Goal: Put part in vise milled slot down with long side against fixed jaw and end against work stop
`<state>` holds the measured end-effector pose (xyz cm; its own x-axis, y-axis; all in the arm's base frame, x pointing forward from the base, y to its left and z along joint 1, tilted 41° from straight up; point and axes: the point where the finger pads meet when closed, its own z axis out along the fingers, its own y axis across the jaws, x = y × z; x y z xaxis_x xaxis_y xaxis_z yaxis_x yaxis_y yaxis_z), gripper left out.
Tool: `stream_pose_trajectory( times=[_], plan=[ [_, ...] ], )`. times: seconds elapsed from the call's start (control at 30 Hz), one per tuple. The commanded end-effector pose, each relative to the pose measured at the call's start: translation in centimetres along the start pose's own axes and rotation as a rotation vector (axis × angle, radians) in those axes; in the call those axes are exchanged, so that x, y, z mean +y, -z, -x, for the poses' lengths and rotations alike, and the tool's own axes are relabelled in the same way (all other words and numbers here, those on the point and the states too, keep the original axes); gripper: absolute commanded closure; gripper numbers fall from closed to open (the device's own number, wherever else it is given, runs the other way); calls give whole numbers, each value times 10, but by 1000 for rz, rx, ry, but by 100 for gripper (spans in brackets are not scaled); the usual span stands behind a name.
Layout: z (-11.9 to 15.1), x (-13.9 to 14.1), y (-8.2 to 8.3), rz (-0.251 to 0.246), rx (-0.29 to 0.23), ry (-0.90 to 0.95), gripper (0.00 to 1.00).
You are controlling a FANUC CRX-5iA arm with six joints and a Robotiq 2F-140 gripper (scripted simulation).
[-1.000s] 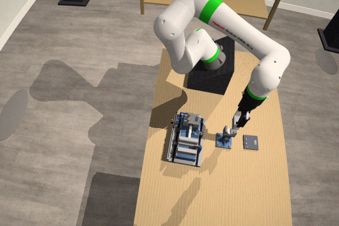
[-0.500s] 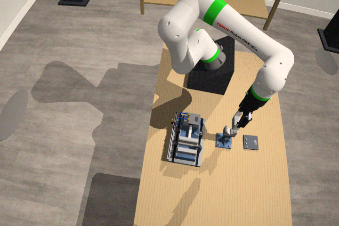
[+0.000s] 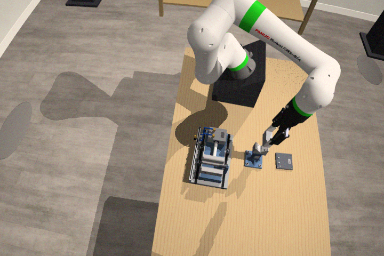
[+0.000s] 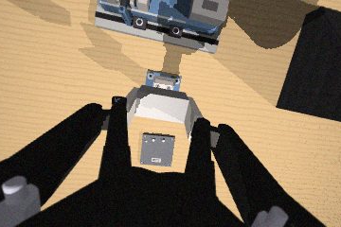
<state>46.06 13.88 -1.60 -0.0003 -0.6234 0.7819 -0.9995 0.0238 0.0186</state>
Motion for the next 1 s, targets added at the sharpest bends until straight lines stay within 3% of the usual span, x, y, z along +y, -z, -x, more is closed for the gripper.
stream_pose_trajectory(
  times=[0.0,0.97],
  plan=[
    [1,0,0,0,38,0,100],
    [8,0,-1,0,332,0,100]
  ],
)
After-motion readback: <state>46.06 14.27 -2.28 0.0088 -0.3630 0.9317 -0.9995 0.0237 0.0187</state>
